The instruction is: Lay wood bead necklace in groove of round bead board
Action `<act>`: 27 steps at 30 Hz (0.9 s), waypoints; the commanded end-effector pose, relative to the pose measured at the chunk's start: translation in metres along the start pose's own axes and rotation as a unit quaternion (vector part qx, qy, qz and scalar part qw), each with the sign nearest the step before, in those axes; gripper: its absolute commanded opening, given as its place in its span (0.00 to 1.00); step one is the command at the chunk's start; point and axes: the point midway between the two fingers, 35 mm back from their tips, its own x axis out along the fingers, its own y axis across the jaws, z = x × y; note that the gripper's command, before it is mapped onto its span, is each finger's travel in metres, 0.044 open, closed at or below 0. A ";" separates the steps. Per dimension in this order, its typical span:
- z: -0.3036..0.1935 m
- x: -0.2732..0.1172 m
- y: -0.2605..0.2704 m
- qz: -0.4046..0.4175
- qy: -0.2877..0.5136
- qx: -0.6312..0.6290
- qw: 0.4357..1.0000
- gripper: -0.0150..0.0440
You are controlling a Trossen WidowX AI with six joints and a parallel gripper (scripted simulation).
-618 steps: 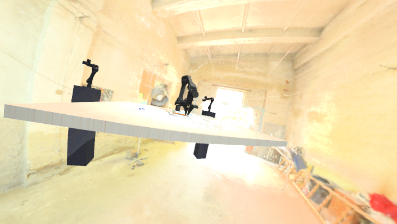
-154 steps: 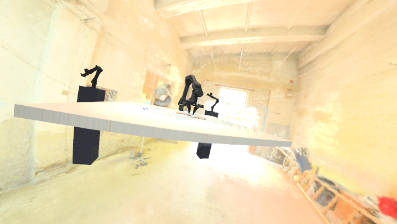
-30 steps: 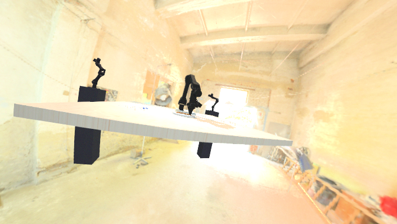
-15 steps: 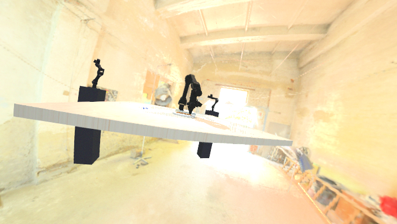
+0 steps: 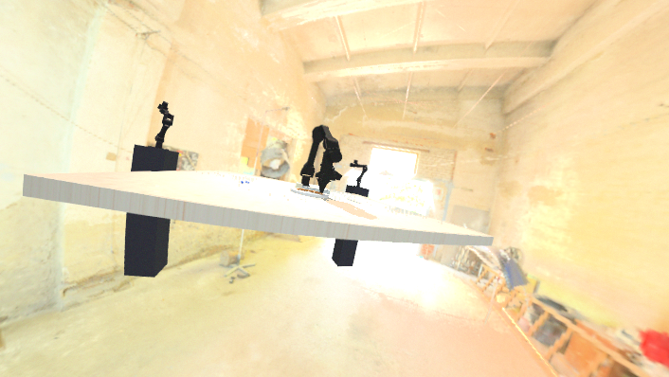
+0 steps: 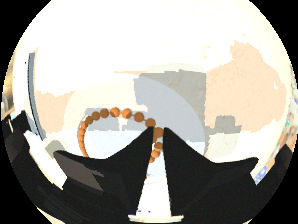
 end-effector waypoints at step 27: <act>0.000 -0.002 -0.001 -0.003 0.001 0.001 1.000 1.00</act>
